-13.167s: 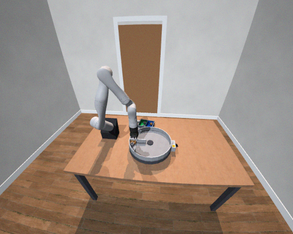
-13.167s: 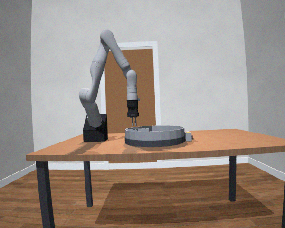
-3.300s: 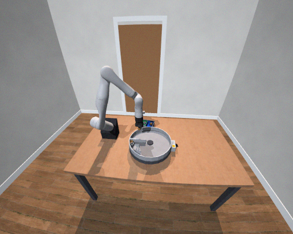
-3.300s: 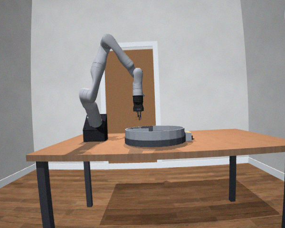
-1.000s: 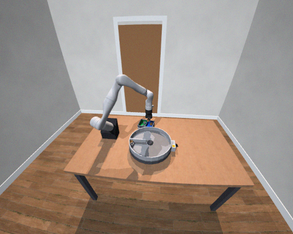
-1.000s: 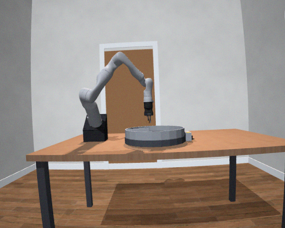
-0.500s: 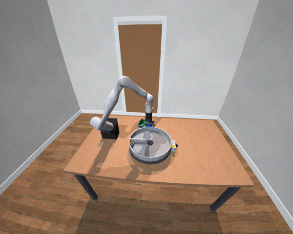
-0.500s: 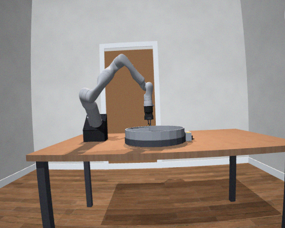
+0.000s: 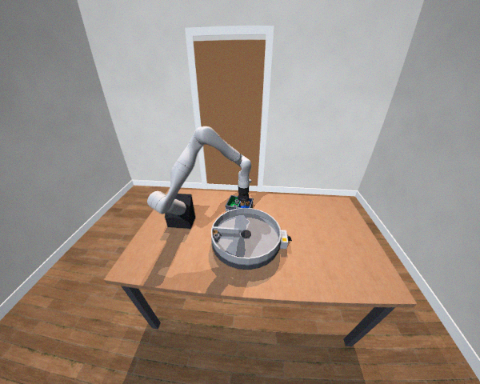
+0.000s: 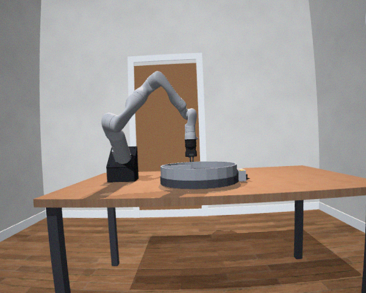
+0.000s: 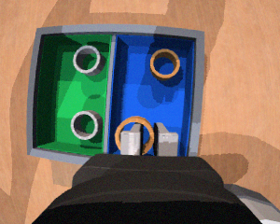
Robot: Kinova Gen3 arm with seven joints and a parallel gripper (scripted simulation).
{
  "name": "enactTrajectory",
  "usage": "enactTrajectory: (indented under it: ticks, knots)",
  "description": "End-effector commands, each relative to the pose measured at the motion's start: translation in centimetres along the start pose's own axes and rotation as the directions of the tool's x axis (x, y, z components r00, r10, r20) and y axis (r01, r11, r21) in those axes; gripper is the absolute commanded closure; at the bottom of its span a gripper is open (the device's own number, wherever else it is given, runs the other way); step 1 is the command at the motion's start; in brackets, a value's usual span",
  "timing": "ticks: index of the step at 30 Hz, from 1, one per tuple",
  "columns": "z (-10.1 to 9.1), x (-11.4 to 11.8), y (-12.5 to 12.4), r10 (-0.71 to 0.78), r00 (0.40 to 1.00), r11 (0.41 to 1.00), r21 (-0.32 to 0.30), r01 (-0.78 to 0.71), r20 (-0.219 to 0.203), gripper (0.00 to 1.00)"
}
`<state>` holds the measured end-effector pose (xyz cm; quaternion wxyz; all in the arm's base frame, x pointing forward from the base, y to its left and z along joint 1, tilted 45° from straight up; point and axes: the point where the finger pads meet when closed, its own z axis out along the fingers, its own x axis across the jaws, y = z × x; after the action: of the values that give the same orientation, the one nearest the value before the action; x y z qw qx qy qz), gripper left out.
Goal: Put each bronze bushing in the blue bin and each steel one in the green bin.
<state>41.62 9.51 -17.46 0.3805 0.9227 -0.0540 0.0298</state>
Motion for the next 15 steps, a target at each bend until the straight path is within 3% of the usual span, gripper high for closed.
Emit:
enactTrajectory:
  ticks: [1,15]
  knots:
    - [0.11,0.04,-0.05,0.0,1.0,1.0,0.001,0.0,-0.001,1.0]
    - [1.09,0.05,-0.04,0.0,1.0,1.0,0.001,0.0,-0.001,1.0]
